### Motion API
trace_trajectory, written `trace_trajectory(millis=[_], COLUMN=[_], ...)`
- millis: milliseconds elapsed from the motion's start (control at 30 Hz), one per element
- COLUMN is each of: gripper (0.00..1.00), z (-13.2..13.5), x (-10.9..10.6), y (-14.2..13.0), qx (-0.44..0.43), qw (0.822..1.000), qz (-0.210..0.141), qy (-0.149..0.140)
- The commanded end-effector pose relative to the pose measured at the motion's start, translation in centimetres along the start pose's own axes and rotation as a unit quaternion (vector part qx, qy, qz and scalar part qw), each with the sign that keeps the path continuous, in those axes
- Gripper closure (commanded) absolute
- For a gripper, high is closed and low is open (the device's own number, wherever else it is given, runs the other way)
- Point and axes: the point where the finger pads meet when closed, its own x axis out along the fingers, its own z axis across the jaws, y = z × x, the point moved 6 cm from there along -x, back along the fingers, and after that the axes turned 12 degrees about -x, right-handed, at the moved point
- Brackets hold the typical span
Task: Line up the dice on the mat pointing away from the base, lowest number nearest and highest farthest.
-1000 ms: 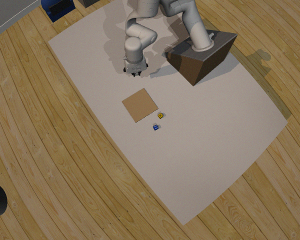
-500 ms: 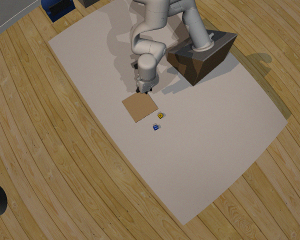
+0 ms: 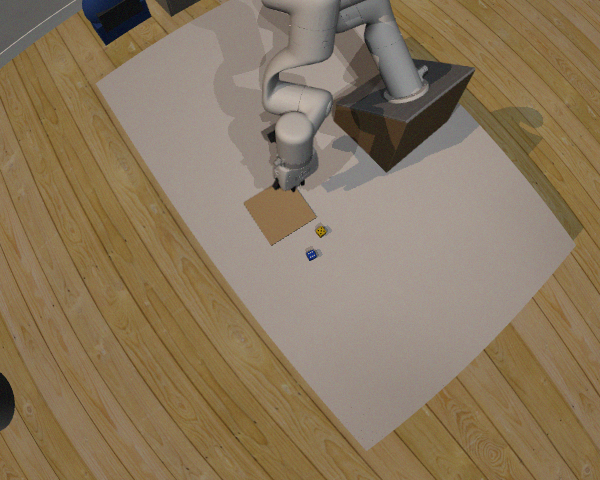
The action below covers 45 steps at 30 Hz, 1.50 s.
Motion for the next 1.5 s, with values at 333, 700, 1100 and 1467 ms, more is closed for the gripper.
trace_trajectory(millis=[333,700,1100,1467], gripper=[0.85,0.85,0.85,0.85], z=[-0.1,-0.2,-0.2,-0.2], x=[3.2,8.2,9.4,9.4], y=[-0.1,-0.1,-0.1,-0.1], qx=[0.000,0.000,0.000,0.000], qw=[1.000,1.000,1.000,1.000], qz=[0.000,0.000,0.000,0.000], qy=[0.001,0.001,0.001,0.001])
